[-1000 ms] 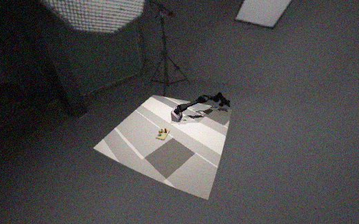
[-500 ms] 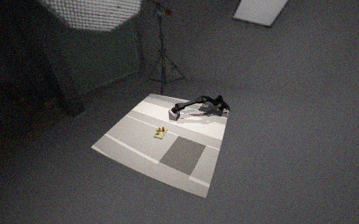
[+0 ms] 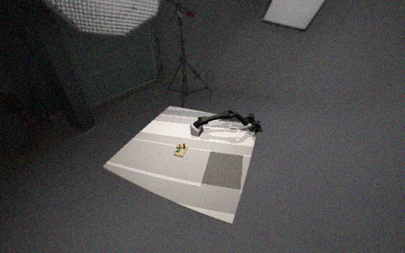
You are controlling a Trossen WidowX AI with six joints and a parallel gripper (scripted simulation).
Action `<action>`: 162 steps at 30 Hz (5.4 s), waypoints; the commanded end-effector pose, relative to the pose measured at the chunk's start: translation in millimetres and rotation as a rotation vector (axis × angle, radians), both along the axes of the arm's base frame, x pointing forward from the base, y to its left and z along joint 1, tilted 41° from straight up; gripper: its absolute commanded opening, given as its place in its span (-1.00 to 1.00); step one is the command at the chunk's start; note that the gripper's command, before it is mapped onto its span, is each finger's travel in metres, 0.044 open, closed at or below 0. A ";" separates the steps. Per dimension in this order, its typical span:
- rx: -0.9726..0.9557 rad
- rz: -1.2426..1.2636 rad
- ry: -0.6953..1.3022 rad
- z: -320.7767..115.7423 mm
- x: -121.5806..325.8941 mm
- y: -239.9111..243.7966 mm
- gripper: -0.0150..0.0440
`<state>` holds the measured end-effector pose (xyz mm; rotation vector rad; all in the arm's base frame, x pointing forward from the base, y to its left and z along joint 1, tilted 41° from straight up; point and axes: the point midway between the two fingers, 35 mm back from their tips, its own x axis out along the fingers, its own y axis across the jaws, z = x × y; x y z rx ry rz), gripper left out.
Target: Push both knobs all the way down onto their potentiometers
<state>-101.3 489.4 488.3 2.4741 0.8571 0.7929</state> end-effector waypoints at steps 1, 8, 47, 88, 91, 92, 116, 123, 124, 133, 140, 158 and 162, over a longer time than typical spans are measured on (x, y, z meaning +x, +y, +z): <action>-0.065 -0.065 -0.087 2.2 31.9 8.6 -0.49; -0.185 -0.165 -0.227 2.2 89.8 21.5 -0.49; -0.845 -0.509 -0.541 -51.7 341.9 -5.3 -0.49; -1.790 -0.004 -0.168 -342.5 569.4 -267.4 -0.49; -1.808 0.066 -0.100 -360.8 568.2 -295.1 -0.49; -1.811 0.089 -0.076 -366.6 567.2 -304.2 -0.49; -1.501 0.531 0.477 -449.0 474.4 -477.0 -0.49; -1.299 0.584 0.603 -451.1 438.0 -505.9 -0.49; -1.267 0.588 0.618 -450.6 433.1 -509.3 -0.49; -1.085 0.594 0.696 -445.1 407.5 -525.7 -0.49; -1.084 0.594 0.695 -460.2 407.9 -512.6 -0.49; -1.084 0.594 0.694 -475.3 408.3 -499.5 -0.49; -1.083 0.594 0.694 -476.1 408.3 -498.8 -0.49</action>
